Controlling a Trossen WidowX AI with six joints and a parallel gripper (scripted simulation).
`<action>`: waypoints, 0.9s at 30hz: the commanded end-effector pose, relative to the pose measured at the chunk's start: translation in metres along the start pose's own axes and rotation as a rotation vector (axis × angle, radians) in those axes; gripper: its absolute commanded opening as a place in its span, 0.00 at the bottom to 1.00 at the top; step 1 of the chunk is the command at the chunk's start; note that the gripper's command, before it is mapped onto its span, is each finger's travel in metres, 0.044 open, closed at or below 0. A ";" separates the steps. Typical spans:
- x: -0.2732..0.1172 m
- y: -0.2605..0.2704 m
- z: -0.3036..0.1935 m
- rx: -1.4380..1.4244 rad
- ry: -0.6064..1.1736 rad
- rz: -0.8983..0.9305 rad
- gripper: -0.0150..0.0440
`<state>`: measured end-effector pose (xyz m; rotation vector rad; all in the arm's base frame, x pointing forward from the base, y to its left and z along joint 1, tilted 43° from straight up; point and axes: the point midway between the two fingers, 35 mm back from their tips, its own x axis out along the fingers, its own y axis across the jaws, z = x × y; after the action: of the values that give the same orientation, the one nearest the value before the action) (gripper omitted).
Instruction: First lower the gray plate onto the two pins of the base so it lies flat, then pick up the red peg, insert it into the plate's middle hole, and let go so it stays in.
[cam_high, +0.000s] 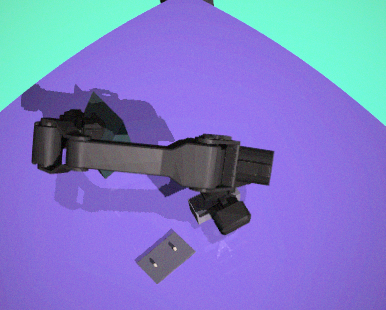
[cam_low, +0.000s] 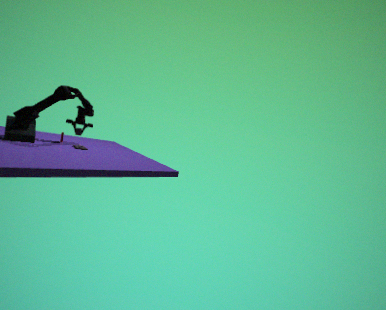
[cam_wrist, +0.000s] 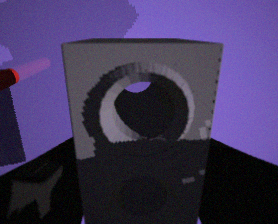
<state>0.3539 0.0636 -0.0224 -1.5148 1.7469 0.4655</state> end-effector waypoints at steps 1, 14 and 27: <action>-0.013 -0.001 0.000 0.011 -0.008 0.000 0.25; -0.051 0.001 -0.006 0.012 -0.004 0.002 0.25; -0.035 -0.013 -0.033 -0.054 -0.014 0.004 0.25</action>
<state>0.3568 0.0697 0.0256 -1.5262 1.7364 0.5122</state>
